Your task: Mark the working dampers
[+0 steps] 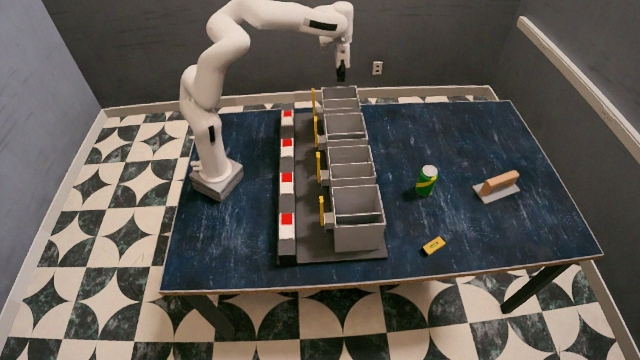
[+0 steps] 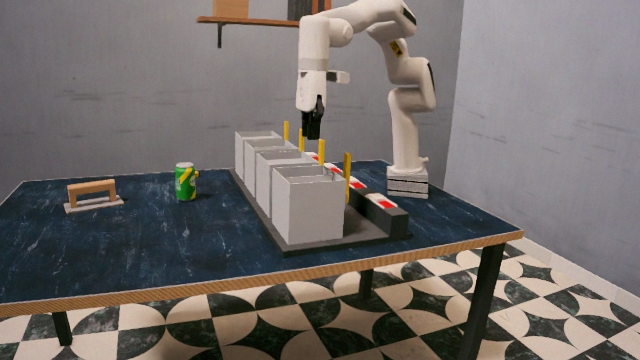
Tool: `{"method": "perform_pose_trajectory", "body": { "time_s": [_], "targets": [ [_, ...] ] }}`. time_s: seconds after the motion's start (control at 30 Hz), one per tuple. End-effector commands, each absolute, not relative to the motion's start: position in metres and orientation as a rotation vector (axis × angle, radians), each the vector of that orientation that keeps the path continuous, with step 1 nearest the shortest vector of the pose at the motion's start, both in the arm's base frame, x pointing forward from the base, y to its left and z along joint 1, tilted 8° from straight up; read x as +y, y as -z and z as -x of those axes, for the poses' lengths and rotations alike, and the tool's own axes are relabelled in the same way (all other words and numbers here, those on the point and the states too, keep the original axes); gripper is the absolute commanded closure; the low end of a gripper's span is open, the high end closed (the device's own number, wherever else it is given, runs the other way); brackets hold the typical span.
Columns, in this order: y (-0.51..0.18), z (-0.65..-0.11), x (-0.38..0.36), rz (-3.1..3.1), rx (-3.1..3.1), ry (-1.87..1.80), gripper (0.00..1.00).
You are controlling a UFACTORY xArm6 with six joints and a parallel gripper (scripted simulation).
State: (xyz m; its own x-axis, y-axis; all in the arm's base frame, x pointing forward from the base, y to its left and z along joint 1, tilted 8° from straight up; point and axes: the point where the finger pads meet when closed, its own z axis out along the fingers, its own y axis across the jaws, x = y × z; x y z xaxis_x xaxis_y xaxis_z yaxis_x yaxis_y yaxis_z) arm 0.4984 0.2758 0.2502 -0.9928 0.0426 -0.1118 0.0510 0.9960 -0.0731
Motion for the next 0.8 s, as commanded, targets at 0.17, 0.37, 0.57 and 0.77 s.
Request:
{"method": "perform_pose_trajectory", "body": {
  "time_s": [0.17, 0.37, 0.57, 0.77],
  "targets": [
    [-0.2526, -0.4991, 0.2764, -0.071, 3.024, 0.111, 0.61],
    [-0.2526, -0.4991, 0.2764, -0.071, 3.024, 0.111, 1.0],
    [-0.2526, -0.4991, 0.2764, -0.071, 3.024, 0.111, 1.0],
    [-0.2526, -0.4991, 0.2764, -0.071, 3.024, 0.111, 1.0]
  ]
}}
